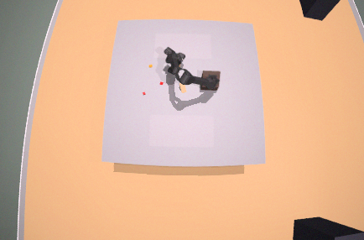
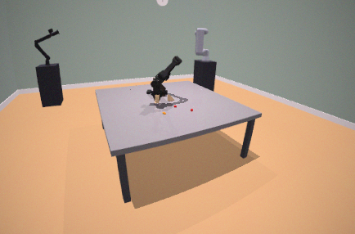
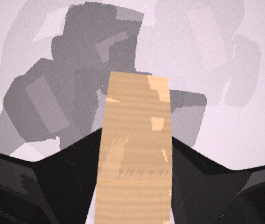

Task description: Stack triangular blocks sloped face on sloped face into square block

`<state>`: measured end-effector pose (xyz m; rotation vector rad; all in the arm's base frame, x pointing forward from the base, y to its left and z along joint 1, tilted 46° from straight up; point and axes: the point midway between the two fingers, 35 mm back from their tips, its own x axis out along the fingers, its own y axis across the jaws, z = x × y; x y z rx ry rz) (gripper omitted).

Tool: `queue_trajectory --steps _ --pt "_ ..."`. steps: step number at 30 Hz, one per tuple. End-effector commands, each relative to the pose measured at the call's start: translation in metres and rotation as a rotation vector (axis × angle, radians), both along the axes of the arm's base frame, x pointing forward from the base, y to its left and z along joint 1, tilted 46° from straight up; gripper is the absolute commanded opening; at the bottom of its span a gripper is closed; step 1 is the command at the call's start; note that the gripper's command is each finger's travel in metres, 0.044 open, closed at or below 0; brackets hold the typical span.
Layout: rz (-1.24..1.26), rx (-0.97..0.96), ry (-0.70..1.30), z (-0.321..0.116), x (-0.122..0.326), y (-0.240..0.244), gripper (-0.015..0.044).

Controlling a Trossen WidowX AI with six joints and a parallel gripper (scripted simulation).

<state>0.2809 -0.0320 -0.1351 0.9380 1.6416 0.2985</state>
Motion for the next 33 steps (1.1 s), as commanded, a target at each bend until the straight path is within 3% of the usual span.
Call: queue_trajectory --steps 1,33 --pt "-0.063 -0.003 0.062 -0.0007 -0.0001 -0.0002 0.0000" --pt "-0.651 -0.018 0.652 -0.0010 -0.0008 -0.0005 0.0000"
